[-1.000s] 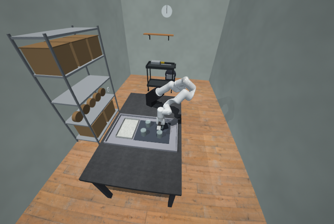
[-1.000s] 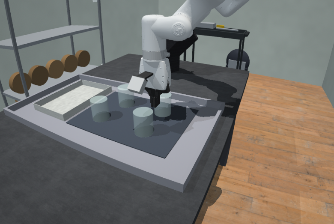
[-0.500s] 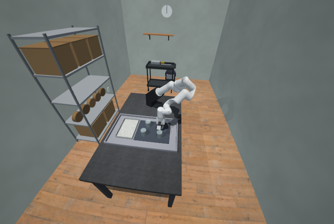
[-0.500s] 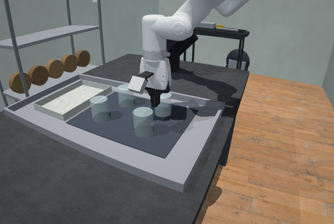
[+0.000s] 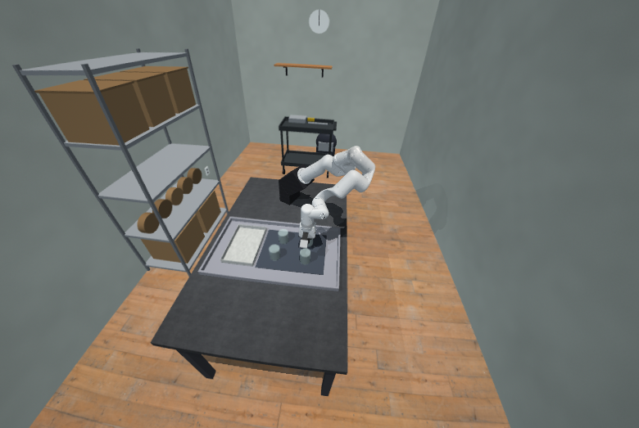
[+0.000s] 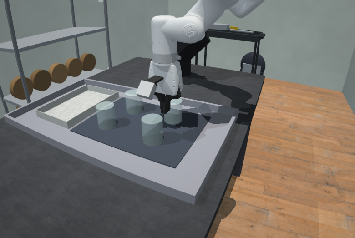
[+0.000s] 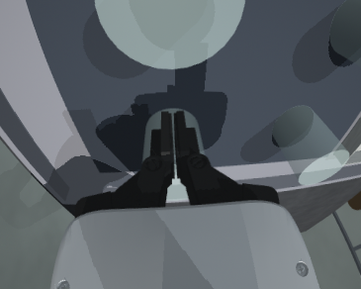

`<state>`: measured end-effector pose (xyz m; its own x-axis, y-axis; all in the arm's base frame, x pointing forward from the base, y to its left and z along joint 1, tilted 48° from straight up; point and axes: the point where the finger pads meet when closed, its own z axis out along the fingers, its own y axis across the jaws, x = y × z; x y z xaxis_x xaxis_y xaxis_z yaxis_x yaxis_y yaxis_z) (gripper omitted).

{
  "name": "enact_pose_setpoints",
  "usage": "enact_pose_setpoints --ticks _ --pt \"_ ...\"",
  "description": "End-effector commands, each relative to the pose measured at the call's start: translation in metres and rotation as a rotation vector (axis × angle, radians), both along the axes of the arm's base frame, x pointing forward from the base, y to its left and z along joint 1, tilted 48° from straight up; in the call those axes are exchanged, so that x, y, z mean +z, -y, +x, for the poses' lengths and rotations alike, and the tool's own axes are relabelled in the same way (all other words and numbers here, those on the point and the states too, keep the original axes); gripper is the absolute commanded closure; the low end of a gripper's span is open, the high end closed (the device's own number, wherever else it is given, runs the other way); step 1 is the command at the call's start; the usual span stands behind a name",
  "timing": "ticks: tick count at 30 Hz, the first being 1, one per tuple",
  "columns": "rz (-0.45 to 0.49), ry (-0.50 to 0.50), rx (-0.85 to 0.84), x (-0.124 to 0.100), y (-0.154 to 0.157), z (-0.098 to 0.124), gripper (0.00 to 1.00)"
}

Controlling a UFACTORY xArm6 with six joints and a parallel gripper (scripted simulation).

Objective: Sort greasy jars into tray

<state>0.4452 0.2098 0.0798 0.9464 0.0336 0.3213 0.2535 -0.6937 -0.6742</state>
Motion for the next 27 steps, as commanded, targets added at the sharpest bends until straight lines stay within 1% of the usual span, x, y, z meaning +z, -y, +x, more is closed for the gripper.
enact_pose_setpoints --ticks 1,27 --pt "0.000 0.002 -0.001 0.0006 0.0005 0.0002 1.00" --pt "0.000 0.002 -0.001 -0.0003 0.0006 -0.0025 1.00"
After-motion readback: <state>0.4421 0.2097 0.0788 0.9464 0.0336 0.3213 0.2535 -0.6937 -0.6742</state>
